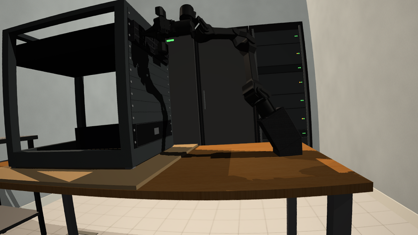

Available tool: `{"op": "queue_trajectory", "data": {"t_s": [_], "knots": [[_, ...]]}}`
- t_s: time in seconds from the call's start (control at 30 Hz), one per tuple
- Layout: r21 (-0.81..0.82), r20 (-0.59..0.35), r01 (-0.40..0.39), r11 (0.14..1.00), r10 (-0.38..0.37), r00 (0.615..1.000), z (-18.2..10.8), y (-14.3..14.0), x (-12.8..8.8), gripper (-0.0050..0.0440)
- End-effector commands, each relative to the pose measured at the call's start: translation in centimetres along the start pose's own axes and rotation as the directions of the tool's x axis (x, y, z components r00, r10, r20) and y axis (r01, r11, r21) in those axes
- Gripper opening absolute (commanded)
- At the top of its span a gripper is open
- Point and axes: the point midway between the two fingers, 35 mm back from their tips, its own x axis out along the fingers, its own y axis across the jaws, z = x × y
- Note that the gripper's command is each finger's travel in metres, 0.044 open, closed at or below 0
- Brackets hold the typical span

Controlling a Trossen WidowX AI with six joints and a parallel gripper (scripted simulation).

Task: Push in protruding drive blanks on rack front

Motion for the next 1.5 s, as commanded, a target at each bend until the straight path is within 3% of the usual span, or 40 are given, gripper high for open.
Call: {"op": "queue_trajectory", "data": {"t_s": [0.0,1.47], "knots": [[0.018,-0.008,0.018,1.0,-0.018,1.0,-0.43,-1.0,0.07,-0.005],[0.018,-0.008,0.018,1.0,-0.018,1.0,-0.44,-1.08,0.96,-0.005]]}}
